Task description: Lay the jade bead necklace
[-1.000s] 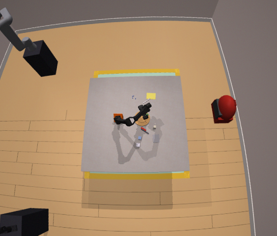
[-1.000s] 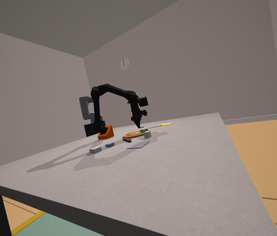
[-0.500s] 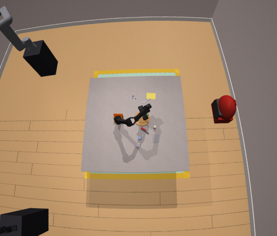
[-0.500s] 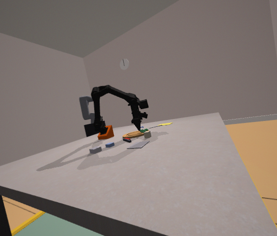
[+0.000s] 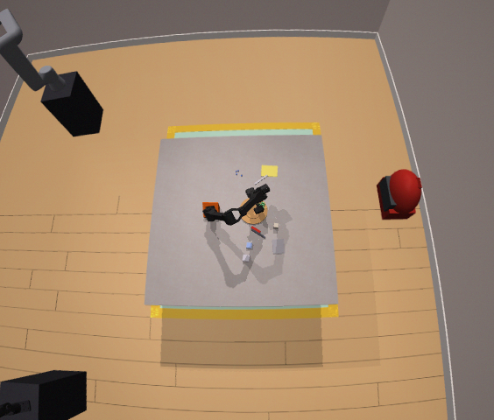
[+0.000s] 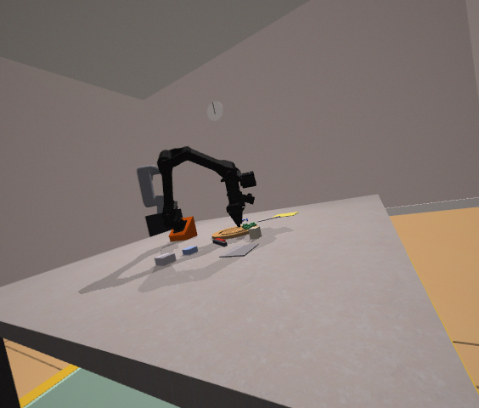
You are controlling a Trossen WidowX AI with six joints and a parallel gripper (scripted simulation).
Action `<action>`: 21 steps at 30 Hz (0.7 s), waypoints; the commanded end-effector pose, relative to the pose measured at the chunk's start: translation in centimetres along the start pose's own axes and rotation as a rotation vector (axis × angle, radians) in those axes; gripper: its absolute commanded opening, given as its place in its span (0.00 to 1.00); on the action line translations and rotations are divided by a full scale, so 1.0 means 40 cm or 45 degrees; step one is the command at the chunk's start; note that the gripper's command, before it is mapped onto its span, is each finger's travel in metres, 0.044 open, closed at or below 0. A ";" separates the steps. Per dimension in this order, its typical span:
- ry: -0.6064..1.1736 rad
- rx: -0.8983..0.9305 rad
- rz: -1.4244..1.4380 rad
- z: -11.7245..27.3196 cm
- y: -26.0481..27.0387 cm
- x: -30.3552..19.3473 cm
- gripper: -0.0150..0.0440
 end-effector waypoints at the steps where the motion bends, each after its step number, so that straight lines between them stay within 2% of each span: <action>1: -0.017 0.002 -0.004 0.035 0.002 0.005 1.00; 13: -0.017 0.001 -0.002 0.040 0.003 -0.004 1.00; 14: -0.017 0.001 -0.023 0.041 0.002 -0.002 0.96; 16: -0.017 0.002 -0.187 0.053 -0.009 0.015 0.90; 21: -0.018 0.006 -0.736 0.090 -0.049 0.070 0.90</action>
Point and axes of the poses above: the point midway between the two fingers, 35 mm back from their tips, its own z axis back along the fingers, its own y axis across the jaws, x = y × z, the point moved 5 cm from there along z, back along the fingers
